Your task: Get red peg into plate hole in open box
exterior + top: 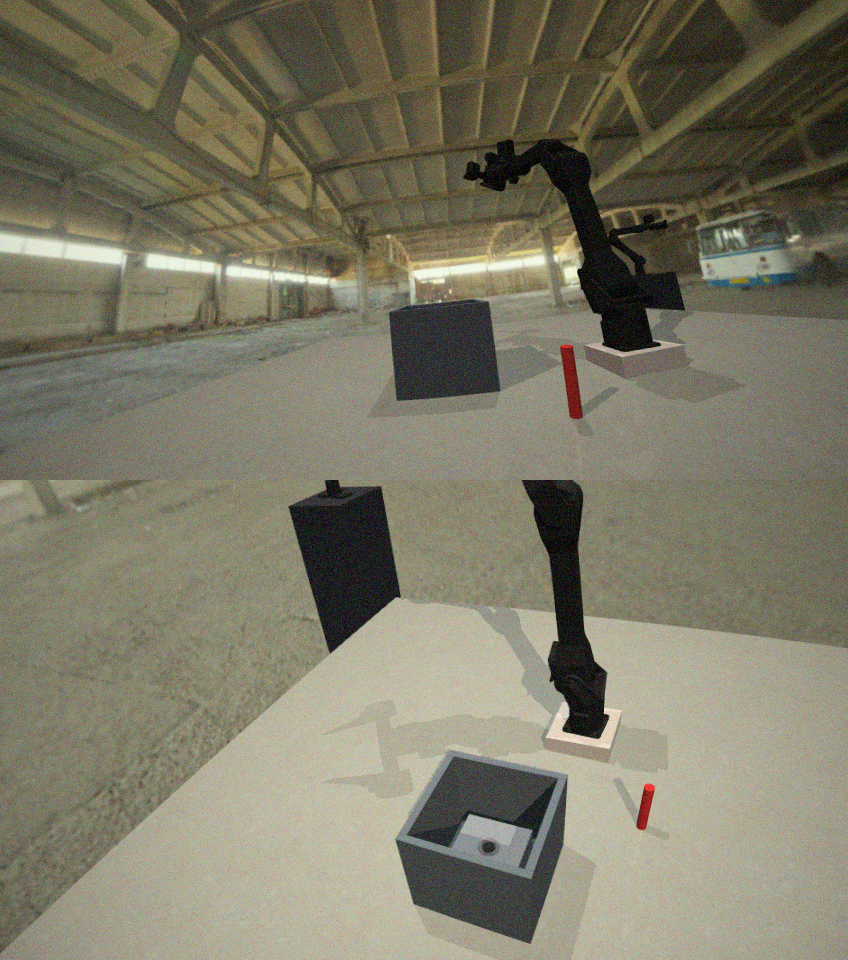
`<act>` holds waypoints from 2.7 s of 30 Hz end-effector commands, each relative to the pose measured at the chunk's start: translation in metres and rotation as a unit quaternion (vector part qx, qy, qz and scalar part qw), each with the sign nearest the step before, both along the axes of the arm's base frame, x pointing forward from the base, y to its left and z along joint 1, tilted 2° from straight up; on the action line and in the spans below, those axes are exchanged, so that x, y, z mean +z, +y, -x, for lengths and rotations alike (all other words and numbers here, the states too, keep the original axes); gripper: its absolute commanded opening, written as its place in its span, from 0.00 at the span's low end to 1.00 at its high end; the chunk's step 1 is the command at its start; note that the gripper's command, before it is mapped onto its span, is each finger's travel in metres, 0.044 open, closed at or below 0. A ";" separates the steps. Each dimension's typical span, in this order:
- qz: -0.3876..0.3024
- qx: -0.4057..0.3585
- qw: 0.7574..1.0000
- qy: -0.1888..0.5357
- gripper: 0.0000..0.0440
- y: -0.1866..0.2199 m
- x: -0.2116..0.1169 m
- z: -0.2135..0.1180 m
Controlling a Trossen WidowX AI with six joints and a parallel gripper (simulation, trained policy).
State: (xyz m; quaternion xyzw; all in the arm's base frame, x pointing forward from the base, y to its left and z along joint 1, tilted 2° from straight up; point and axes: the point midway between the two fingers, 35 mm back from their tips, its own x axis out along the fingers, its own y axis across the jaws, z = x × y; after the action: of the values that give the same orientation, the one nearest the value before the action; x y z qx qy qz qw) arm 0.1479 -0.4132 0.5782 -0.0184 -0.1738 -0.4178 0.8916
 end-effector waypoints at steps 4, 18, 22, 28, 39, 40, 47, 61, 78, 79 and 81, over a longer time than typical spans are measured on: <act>-0.055 0.043 0.996 -0.048 1.00 0.020 -0.003 -0.028; -0.191 0.142 0.962 -0.131 1.00 0.072 -0.020 -0.088; -0.232 0.167 0.946 -0.150 1.00 0.089 -0.026 -0.102; -0.294 0.203 0.918 -0.171 1.00 0.116 -0.037 -0.123; -0.409 0.255 0.854 -0.195 1.00 0.168 -0.060 -0.154; -0.419 0.259 0.848 -0.196 1.00 0.173 -0.063 -0.156; -0.491 0.281 0.801 -0.197 1.00 0.208 -0.081 -0.171; -0.624 0.301 0.701 -0.170 1.00 0.281 -0.123 -0.189; -0.753 0.283 0.588 -0.084 1.00 0.372 -0.184 -0.187; -0.760 0.281 0.582 -0.077 1.00 0.377 -0.188 -0.186; -0.772 0.276 0.570 -0.063 1.00 0.388 -0.196 -0.184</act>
State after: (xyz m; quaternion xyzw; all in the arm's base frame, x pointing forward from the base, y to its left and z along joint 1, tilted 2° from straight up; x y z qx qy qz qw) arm 0.3348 -0.0367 0.3892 0.7454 0.1424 -0.1281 0.6386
